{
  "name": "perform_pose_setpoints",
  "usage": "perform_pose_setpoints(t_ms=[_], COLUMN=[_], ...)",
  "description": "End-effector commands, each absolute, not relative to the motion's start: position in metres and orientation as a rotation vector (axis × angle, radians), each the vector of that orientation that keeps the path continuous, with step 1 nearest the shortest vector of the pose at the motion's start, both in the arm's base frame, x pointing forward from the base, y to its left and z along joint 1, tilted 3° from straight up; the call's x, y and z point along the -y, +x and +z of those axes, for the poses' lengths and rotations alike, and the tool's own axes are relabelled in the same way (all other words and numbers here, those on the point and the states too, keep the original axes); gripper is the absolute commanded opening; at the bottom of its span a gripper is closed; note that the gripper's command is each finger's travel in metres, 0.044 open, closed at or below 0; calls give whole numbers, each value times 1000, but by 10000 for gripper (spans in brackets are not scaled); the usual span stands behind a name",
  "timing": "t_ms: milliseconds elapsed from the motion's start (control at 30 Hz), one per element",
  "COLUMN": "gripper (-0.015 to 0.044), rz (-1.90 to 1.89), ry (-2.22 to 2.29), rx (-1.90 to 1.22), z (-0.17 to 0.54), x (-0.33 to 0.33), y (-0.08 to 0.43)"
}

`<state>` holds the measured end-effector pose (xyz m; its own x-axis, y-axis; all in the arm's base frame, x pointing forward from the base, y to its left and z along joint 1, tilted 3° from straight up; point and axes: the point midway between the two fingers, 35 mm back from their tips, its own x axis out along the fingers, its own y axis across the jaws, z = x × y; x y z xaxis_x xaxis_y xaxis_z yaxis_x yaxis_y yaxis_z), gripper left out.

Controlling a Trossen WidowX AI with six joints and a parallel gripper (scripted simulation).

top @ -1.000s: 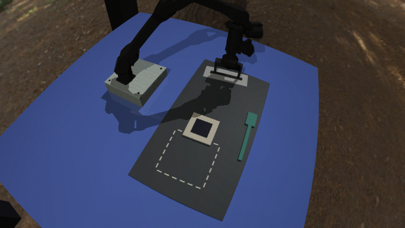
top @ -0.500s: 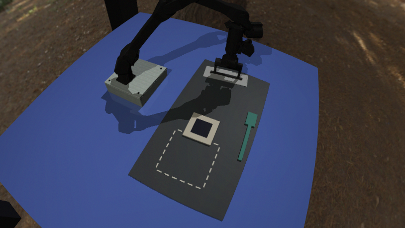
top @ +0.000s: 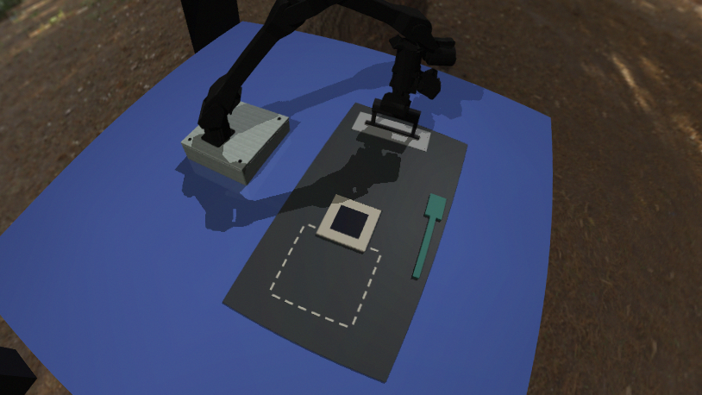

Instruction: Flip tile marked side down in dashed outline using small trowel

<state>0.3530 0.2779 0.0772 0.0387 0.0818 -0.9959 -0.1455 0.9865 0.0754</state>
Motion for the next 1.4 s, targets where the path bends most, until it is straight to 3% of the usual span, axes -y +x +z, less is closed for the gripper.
perform_pose_setpoints(t_ms=[0, 1300, 1367], gripper=[130, 130, 183], rz=[101, -676, -676], ry=[26, 824, 824], rx=[-1528, -1440, -1440], z=[77, 77, 77], x=[-278, -278, -278], y=[353, 353, 353])
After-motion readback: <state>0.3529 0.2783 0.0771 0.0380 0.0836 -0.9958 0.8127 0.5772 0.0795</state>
